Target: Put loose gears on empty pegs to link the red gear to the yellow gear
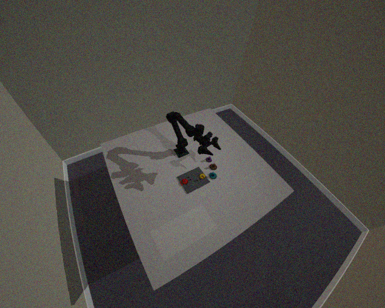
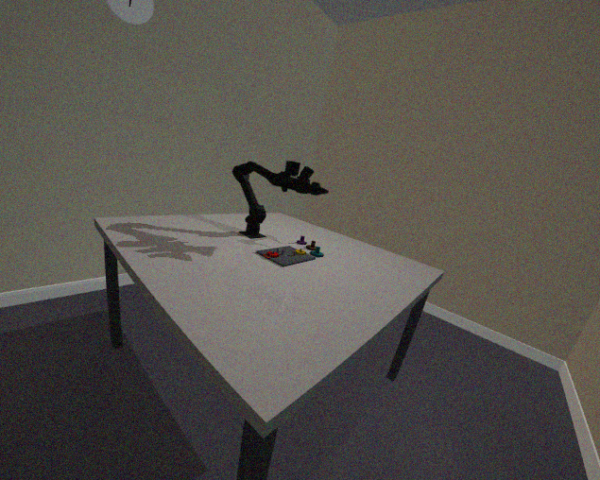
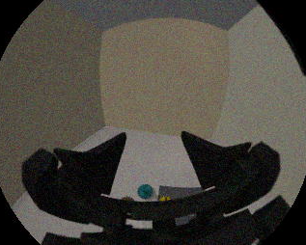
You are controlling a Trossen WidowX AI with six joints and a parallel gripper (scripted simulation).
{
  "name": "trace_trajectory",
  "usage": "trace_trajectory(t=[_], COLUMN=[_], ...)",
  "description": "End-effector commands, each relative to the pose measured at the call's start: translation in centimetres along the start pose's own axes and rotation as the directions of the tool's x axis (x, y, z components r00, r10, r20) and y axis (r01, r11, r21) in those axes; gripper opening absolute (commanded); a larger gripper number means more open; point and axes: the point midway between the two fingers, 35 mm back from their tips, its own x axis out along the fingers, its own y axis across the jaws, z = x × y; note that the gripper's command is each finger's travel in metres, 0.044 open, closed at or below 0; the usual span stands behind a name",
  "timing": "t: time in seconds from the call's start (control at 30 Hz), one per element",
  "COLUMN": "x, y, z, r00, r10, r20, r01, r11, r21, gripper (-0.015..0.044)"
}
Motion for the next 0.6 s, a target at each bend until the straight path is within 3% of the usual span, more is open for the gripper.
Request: trace_trajectory(t=[0.0,0.1,0.23,0.37,0.57], x=[0.1,1.3,1.7,-0.1,-3.9], y=[0.1,2.0,5.4,8.6,11.0], z=[-0.2,-3.4,-8.8,-13.9,-17.7], r00=[1.0,0.978,0.855,0.618,0.3], r10=[0.004,0.063,0.147,0.188,0.155], r20=[-0.013,-0.198,-0.497,-0.763,-0.941], r01=[-0.004,-0.074,-0.233,-0.435,-0.636], r11=[1.0,0.996,0.965,0.89,0.768], r21=[-0.004,-0.053,-0.116,-0.133,-0.077], gripper=[0.0426,0.044,0.044,0.044,0.044])
